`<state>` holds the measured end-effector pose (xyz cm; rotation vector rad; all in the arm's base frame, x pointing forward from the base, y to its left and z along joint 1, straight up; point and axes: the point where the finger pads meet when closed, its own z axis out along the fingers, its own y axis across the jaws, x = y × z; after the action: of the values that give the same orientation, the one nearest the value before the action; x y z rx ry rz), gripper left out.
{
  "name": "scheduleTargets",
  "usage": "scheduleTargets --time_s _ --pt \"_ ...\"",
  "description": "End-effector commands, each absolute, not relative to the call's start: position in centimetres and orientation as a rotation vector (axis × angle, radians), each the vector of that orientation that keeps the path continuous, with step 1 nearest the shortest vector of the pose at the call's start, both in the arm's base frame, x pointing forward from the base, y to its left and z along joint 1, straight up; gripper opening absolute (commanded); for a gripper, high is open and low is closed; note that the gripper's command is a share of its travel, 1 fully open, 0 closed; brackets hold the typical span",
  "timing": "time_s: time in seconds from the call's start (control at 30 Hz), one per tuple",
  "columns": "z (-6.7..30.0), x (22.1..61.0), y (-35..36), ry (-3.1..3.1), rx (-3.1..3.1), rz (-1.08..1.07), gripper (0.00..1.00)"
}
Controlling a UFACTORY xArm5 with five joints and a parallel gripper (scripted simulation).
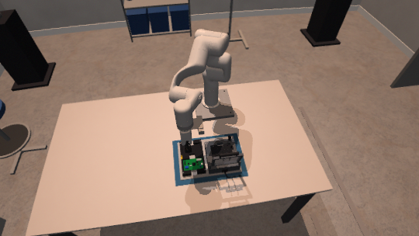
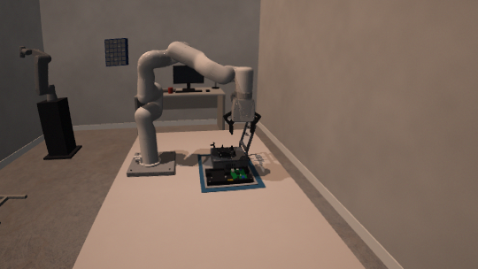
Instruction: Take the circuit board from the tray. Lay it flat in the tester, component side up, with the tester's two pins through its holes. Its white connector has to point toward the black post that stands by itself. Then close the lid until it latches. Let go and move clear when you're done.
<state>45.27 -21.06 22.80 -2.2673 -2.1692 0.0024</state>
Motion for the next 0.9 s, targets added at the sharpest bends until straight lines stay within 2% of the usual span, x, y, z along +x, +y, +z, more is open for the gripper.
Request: scheduleTargets --time_s 0.0,0.47,0.87 --pt "21.3 45.8 -21.7 -2.177 -2.273 -0.003 1.0" --pt "8.0 47.3 -25.4 -2.177 -2.274 -0.003 1.0" --pt "4.9 47.6 -26.2 -2.177 -2.274 -0.003 1.0"
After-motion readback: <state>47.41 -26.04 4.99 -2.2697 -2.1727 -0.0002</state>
